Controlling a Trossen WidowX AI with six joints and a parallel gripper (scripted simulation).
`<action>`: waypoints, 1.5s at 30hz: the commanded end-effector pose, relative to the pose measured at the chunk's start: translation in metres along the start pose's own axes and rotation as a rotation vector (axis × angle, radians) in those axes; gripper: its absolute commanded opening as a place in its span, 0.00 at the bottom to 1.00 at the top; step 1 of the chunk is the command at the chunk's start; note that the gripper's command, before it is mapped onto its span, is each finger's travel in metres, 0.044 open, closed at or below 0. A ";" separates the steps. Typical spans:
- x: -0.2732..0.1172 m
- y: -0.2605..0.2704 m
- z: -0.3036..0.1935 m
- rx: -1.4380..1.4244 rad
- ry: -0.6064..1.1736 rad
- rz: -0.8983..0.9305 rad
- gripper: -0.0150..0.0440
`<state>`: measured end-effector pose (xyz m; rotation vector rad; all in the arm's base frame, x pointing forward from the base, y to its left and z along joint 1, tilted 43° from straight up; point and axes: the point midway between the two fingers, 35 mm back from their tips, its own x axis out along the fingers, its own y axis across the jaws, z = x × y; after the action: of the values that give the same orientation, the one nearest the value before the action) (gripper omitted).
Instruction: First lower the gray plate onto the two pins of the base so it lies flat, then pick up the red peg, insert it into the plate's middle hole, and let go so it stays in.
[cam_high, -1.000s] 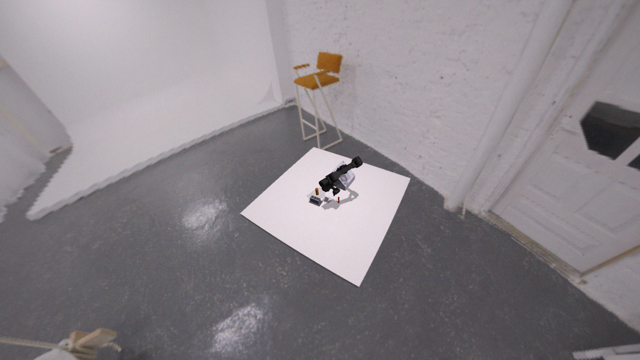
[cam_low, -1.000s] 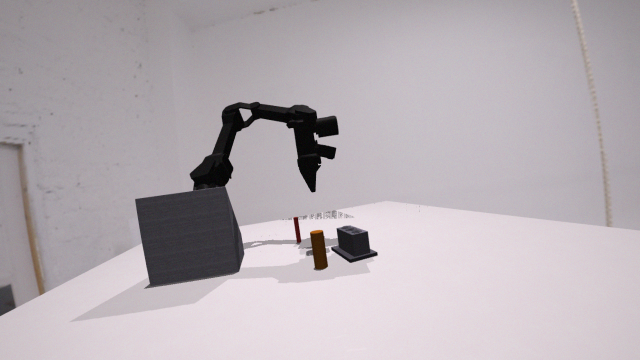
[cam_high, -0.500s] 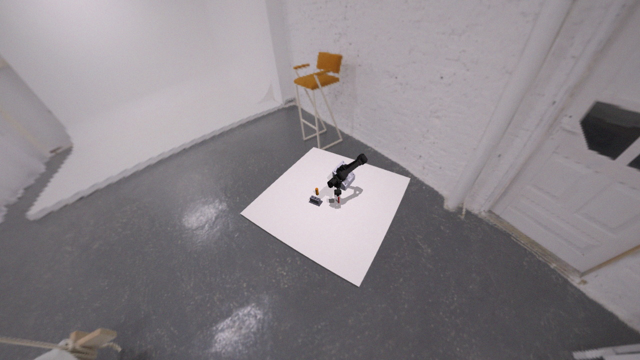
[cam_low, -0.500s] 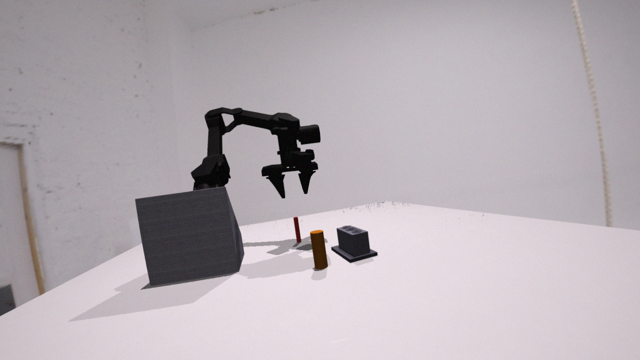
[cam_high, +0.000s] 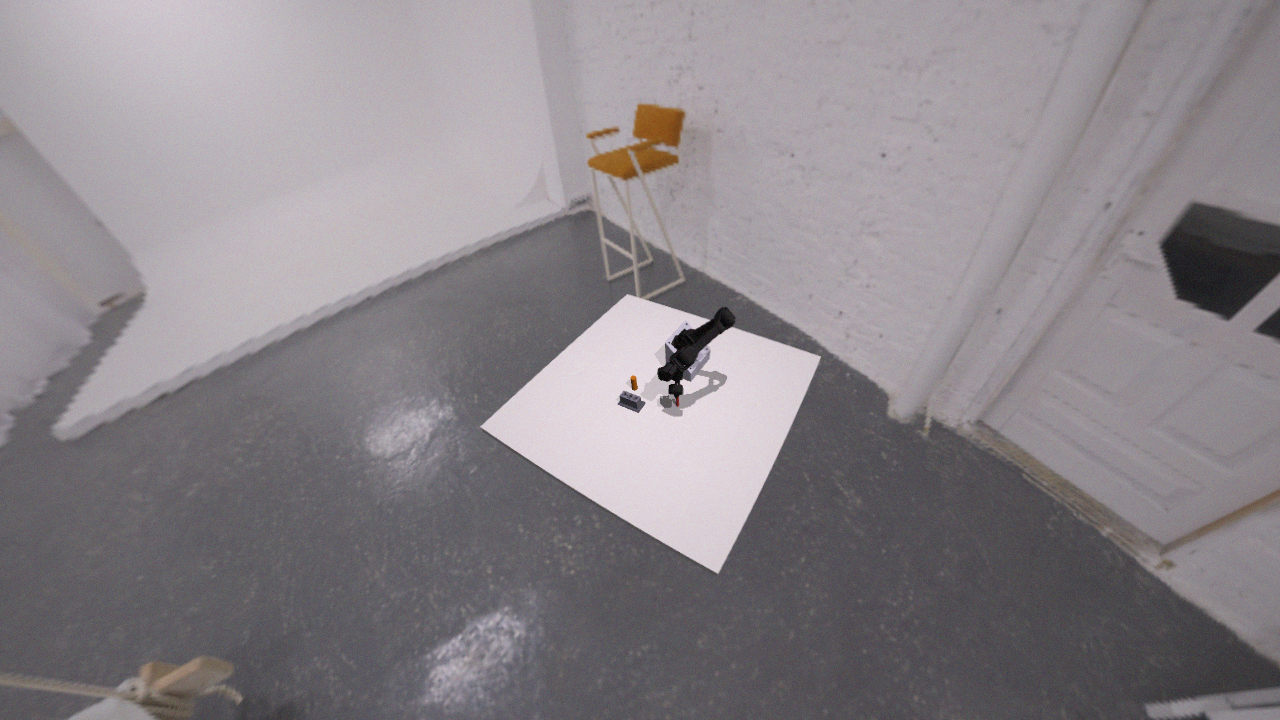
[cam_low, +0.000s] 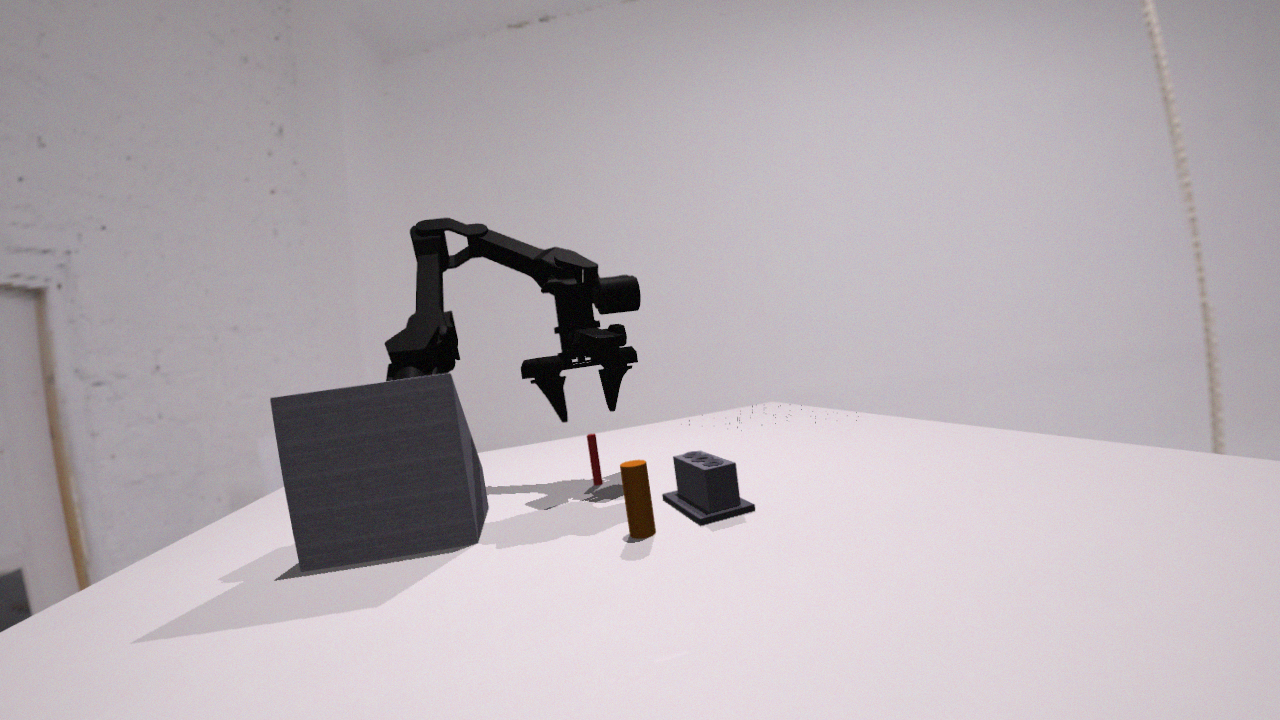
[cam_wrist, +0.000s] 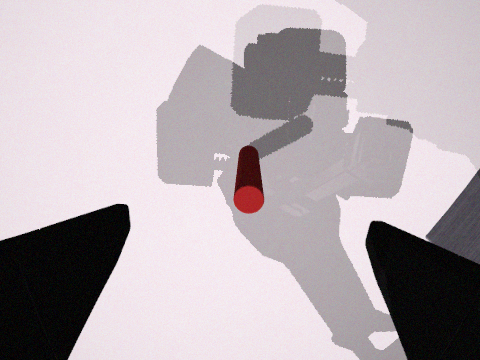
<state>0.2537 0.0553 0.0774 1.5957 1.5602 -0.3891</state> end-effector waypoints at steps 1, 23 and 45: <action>0.013 0.000 -0.002 0.004 0.004 0.000 1.00; 0.044 0.001 -0.001 0.004 0.004 -0.002 1.00; 0.069 0.000 -0.003 0.004 0.007 0.001 0.78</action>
<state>0.2645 0.1036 0.0301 1.6006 1.5656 -0.3800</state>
